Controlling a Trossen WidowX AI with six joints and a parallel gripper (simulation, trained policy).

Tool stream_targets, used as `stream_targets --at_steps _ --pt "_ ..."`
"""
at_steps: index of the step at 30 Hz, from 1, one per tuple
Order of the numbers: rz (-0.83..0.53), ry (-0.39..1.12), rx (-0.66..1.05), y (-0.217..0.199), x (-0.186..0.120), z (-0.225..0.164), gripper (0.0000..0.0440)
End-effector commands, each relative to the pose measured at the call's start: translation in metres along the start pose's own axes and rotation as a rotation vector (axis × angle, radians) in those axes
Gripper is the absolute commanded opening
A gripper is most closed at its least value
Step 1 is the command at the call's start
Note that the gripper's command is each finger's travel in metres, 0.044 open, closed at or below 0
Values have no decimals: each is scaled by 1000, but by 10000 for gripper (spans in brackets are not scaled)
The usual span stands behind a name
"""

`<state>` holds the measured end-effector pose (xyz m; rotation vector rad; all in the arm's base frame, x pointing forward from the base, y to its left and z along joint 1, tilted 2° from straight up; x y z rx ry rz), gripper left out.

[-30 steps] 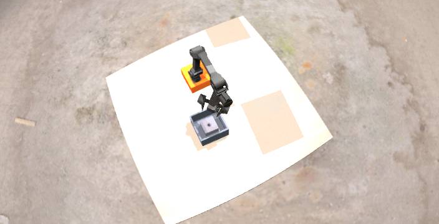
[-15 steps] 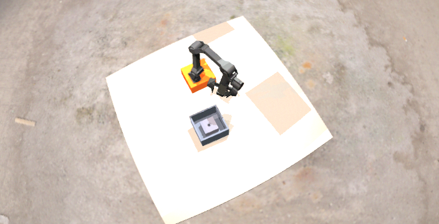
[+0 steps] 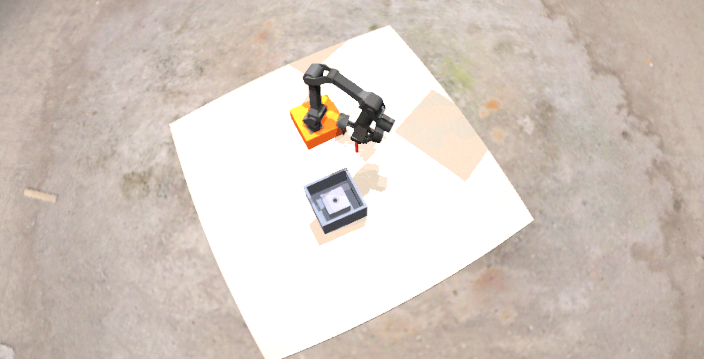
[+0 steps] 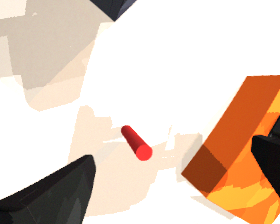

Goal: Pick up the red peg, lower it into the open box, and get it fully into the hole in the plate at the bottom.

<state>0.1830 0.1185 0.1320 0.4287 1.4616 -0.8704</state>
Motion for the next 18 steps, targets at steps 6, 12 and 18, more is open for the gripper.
stream_targets --at_steps 6,12,18 --pt "-1 -5 -18 7 35 -21 440" --pt "26 -24 -34 15 61 -26 440" --pt "60 -40 -50 22 86 -29 440"
Point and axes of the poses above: the point midway between the two fingers, 35 mm back from their tips, its own x axis out along the fingers, its own y axis across the jaws, z = x × y, the point moved 3 cm from there along -x, back along the fingers, and after that the axes turned 5 degrees about x, right-handed, at the moved point
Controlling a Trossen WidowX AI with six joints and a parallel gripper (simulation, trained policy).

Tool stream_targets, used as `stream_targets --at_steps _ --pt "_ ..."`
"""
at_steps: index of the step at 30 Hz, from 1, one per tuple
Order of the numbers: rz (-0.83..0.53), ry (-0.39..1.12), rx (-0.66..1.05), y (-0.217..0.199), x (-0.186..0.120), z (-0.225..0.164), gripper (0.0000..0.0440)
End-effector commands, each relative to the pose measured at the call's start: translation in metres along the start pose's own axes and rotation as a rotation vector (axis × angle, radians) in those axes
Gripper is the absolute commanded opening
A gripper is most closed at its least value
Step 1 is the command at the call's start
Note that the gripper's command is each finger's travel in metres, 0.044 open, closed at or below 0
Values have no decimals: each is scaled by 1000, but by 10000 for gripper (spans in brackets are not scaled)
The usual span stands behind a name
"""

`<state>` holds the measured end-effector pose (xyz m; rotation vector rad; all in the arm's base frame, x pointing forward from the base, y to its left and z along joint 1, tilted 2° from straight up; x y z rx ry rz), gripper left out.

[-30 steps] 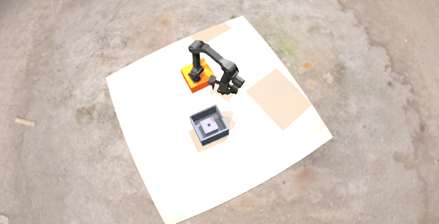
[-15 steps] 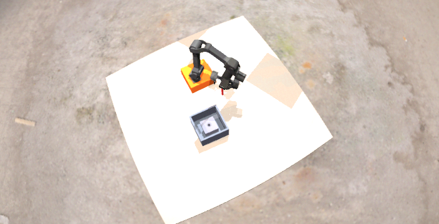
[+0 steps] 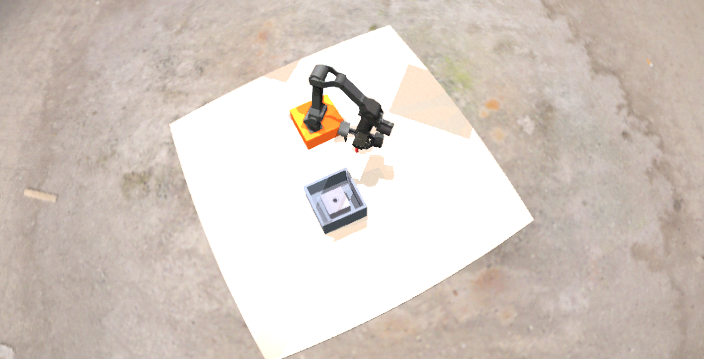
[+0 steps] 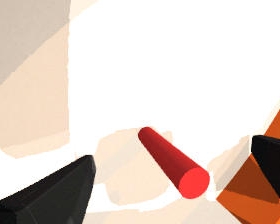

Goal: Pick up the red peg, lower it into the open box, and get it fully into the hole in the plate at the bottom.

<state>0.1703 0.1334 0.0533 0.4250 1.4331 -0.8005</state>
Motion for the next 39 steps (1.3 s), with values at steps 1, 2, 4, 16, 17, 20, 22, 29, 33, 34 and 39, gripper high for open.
stream_targets --at_steps 1,2,4,16,17,20,22,29,33,34,39 --pt "9 -14 -16 3 16 -1 440" --pt "12 -15 -19 3 19 -1 438" --pt "13 -15 -27 4 25 -1 420" --pt "-46 13 -31 1 48 -4 110" --pt "-52 14 -32 1 49 -4 84" --pt "-75 15 -34 1 51 -4 15" --pt "-82 3 -38 1 48 -1 0" --pt "-73 -53 -50 4 23 14 0" --pt "-68 -78 -48 4 5 23 0" --pt "-65 -84 -46 3 1 26 0" --pt "-45 -114 -21 4 -23 40 0"
Point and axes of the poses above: the point midway between the two fingers, 35 mm back from their tips, its own x axis out along the fingers, its own y axis across the jaws, z = x × y, the point moved 3 cm from there along -x, back along the fingers, and after that the axes turned 5 degrees about x, right-handed, at the moved point
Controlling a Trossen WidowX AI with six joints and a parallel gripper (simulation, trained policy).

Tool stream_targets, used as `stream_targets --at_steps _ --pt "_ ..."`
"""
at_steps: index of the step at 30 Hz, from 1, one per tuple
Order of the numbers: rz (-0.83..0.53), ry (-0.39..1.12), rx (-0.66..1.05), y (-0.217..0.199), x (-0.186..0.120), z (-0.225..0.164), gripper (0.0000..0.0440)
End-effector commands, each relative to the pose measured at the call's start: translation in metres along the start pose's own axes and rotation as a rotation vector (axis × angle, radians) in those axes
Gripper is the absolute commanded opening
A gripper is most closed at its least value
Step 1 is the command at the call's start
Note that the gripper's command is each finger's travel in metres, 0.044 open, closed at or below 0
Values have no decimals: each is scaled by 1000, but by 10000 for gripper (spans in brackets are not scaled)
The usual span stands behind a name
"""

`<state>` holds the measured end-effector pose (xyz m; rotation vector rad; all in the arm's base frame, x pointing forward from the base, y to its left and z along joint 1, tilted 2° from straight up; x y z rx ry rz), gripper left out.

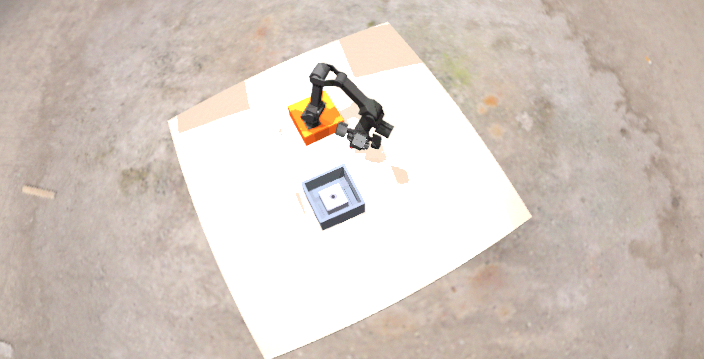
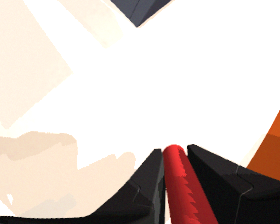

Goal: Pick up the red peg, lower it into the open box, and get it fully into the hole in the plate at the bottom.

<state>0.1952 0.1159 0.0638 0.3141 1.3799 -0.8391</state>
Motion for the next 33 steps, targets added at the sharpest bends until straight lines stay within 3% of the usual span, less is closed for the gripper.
stream_targets --at_steps 1,16,33 --pt "25 -29 21 -1 -19 14 0" --pt "62 -94 216 -6 -49 80 0" --pt "76 -113 377 -19 -30 163 0"
Point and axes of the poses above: the point midway between the two fingers, 35 mm back from their tips, its own x axis out along the fingers, its own y axis across the jaws, z = x × y, the point moved 3 cm from there along -x, back along the fingers, and after that the axes turned 5 degrees about x, right-handed, at the moved point
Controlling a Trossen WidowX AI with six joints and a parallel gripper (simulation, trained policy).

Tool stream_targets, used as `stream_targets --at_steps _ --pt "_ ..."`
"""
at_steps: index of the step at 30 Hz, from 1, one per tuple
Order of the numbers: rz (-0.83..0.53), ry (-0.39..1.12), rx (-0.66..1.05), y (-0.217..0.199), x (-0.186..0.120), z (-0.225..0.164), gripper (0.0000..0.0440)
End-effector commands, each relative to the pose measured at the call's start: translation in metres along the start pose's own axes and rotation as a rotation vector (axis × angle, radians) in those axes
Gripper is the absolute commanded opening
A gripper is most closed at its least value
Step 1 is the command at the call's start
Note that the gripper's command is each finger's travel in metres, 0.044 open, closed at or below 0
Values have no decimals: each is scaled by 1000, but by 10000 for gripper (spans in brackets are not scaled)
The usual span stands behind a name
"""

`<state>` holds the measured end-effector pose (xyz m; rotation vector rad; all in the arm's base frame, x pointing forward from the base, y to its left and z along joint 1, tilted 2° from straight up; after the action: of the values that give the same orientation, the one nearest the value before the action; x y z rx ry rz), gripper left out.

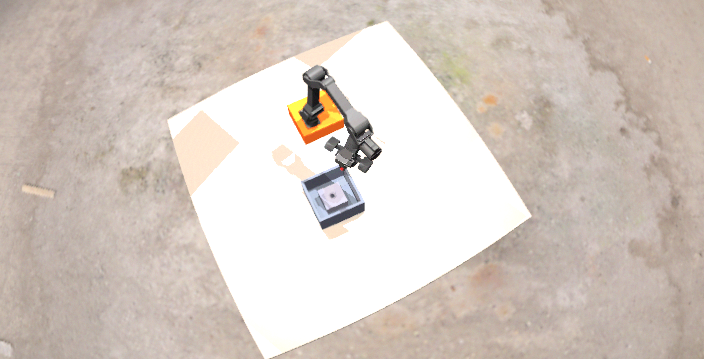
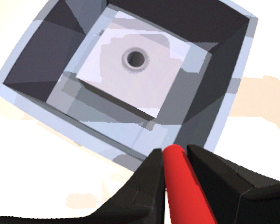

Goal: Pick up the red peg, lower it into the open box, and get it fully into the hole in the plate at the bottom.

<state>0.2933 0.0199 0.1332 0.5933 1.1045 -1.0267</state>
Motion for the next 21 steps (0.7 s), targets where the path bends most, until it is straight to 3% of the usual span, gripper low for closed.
stream_targets --at_steps 1,21 --pt "-1 -8 14 4 11 18 0" --pt "65 72 -68 18 76 72 0"
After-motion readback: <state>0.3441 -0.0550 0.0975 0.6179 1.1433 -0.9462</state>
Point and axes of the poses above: the point midway between the two fingers, 35 mm back from their tips, its own x axis out along the fingers, its own y axis across the jaws, z = x × y, the point moved 3 cm from there along -x, back along the fingers, and after that the axes turned 5 degrees about x, right-handed, at the moved point
